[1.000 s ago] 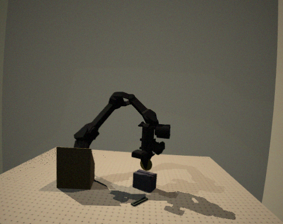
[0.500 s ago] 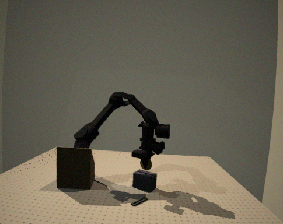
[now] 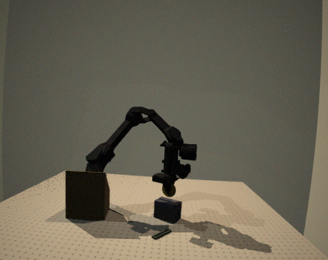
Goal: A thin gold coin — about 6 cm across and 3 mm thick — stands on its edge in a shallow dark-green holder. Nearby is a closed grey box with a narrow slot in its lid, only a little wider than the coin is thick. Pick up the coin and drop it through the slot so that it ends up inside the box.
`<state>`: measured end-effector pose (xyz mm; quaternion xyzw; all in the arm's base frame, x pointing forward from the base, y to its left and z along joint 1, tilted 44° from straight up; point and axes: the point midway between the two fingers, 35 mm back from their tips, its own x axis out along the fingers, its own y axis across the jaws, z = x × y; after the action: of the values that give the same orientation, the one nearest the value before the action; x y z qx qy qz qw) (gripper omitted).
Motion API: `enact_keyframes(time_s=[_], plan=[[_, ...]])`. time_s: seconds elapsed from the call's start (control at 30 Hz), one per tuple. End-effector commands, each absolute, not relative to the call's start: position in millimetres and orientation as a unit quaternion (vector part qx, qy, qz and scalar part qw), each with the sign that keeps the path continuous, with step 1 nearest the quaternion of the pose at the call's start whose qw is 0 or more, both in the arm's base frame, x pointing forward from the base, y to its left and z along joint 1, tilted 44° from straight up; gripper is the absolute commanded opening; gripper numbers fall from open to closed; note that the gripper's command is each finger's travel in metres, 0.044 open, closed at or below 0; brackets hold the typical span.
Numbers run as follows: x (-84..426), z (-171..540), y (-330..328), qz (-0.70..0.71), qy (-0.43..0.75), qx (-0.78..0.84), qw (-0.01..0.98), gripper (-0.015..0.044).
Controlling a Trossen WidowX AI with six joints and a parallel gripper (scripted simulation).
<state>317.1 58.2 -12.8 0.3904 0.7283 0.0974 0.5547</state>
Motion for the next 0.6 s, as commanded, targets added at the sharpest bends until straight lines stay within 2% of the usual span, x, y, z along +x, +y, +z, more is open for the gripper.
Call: enact_keyframes(time_s=[0.0, 0.57], plan=[[317.3, -8.4, 59.2, 0.096, 0.727, 0.392, 0.555, 0.0], [317.1, -13.2, 61.4, 0.097, 0.728, 0.39, 0.555, 0.0]])
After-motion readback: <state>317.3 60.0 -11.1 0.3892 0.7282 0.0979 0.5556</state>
